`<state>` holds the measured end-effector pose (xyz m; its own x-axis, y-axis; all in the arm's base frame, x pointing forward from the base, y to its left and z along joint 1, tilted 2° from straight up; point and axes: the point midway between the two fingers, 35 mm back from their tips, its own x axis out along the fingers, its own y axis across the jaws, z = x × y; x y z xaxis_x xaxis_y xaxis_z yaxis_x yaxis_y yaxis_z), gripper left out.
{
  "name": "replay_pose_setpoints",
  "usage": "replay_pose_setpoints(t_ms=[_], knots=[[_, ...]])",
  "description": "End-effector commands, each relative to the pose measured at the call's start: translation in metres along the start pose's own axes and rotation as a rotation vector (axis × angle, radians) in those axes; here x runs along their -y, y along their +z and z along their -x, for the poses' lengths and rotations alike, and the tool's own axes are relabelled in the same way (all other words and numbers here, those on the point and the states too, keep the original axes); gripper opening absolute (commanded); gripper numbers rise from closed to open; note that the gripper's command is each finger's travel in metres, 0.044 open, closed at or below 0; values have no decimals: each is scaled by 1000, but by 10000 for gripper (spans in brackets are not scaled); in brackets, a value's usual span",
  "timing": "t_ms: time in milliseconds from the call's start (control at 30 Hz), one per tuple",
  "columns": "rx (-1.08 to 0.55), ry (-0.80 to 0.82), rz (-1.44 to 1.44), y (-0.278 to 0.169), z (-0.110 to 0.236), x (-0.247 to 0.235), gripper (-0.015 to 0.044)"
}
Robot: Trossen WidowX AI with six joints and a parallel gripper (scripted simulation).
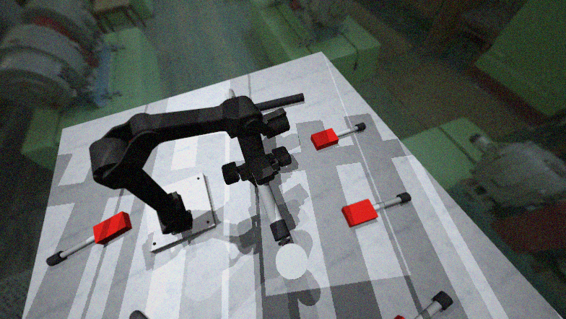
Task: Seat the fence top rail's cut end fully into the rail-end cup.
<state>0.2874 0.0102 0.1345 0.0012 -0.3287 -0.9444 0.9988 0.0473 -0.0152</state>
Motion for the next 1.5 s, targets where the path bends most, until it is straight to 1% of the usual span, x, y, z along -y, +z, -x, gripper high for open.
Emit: replay_pose_setpoints(t_ms=[0,1467], knots=[[0,0,0,0,0,0,0],[6,2,6,4,1,-2,0]])
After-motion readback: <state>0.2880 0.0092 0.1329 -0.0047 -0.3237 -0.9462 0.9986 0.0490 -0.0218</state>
